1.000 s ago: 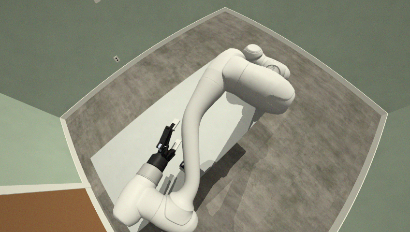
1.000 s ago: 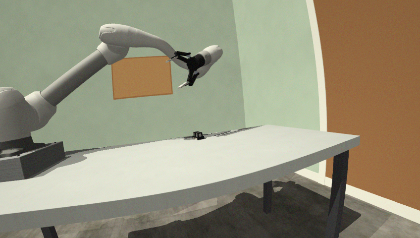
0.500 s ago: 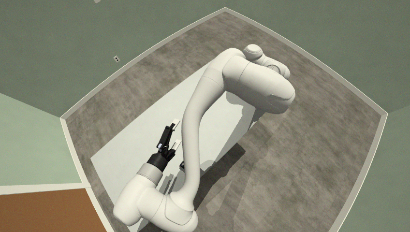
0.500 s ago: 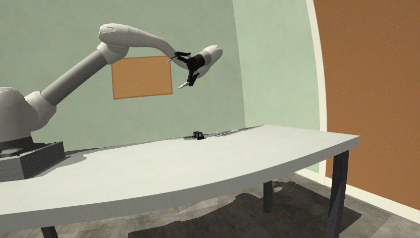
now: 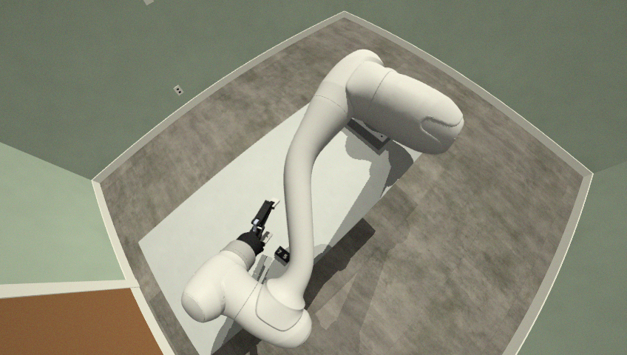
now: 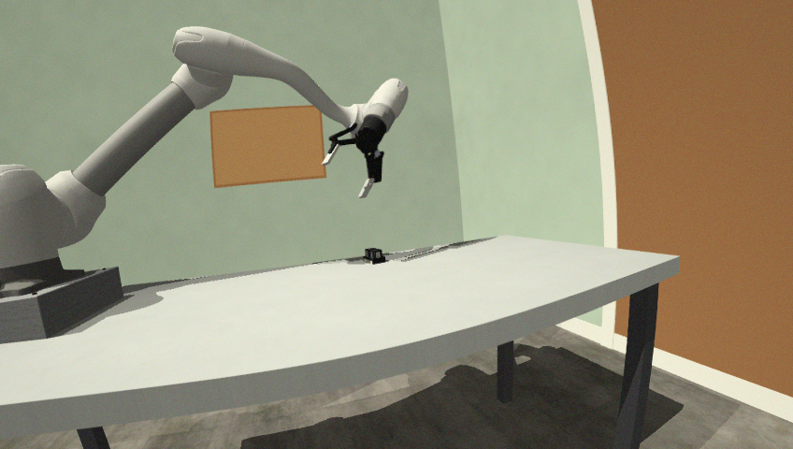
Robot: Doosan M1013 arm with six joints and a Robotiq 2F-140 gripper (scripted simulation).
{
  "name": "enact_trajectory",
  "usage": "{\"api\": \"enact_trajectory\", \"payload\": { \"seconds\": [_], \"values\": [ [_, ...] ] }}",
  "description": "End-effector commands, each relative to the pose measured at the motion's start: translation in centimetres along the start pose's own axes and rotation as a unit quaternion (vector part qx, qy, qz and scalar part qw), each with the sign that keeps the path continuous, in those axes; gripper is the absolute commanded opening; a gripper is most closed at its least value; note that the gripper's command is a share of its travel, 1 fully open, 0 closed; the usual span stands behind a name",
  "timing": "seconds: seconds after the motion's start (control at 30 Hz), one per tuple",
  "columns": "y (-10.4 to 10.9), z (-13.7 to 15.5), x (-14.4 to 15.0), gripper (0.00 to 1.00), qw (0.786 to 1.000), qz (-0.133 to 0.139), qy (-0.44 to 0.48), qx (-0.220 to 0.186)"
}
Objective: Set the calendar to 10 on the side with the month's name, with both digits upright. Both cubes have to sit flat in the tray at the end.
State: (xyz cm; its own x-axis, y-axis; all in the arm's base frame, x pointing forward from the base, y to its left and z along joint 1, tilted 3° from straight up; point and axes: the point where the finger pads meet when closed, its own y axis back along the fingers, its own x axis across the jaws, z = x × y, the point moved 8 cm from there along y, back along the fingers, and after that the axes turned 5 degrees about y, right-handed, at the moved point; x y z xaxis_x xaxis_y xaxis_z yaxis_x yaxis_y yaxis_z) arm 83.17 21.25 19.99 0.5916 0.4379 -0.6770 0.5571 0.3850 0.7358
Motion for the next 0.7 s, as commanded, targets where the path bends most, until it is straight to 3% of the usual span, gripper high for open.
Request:
{"api": "enact_trajectory", "payload": {
  "seconds": [0.0, 0.13, 0.2, 0.23, 0.27, 0.33, 0.37, 0.47, 0.57, 0.67],
  "values": [
    [-1.4, -0.1, 2.4, 1.00, 0.996, 0.084, -0.022, -0.004],
    [-1.9, -0.4, 4.0, 1.00, 0.990, 0.137, -0.040, 0.000],
    [-2.1, -0.7, 5.3, 1.00, 0.982, 0.179, -0.057, 0.006],
    [-2.1, -0.7, 5.3, 1.00, 0.982, 0.179, -0.057, 0.006],
    [-2.2, -0.9, 6.1, 1.00, 0.975, 0.209, -0.069, 0.011],
    [-2.2, -1.1, 6.9, 1.00, 0.967, 0.239, -0.082, 0.017],
    [-2.2, -1.2, 7.2, 1.00, 0.964, 0.251, -0.088, 0.020],
    [-2.2, -1.2, 7.2, 1.00, 0.964, 0.251, -0.088, 0.020],
    [-1.9, -1.7, 8.7, 1.00, 0.939, 0.318, -0.122, 0.039],
    [-1.8, -1.8, 9.0, 1.00, 0.932, 0.335, -0.131, 0.044]
  ]
}}
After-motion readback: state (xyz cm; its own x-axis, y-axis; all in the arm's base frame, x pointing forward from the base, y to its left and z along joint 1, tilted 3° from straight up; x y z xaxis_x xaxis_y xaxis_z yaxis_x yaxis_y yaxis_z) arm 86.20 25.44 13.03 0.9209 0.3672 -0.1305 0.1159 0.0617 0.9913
